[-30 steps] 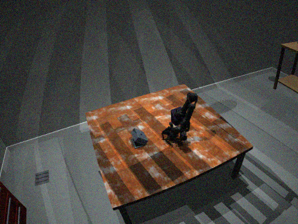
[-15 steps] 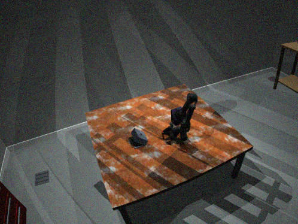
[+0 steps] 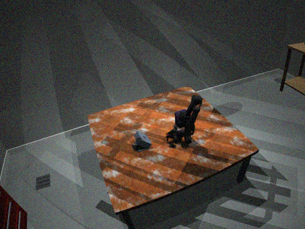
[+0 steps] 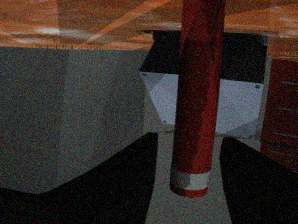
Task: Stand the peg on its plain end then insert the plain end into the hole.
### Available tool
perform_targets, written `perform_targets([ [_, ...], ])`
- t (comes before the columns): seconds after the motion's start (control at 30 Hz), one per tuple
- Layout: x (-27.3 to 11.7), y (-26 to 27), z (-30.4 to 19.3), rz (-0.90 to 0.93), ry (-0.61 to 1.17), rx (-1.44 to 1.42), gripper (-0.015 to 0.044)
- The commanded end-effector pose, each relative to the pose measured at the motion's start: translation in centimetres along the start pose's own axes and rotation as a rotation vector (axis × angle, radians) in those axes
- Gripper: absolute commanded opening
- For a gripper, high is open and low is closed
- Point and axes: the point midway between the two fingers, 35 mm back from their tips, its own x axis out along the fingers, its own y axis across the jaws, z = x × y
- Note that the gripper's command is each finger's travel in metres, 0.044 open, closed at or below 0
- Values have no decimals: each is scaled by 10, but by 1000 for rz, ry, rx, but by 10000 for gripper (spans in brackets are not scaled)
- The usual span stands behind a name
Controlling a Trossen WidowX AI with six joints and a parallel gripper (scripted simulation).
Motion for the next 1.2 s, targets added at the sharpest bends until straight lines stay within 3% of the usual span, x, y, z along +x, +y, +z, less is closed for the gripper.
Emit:
perform_targets([
  [0.0,0,0,0,0,-1,0,130],
  [0.9,0,0,0,0,-1,0,130],
  [1.17,0,0,0,0,-1,0,340],
])
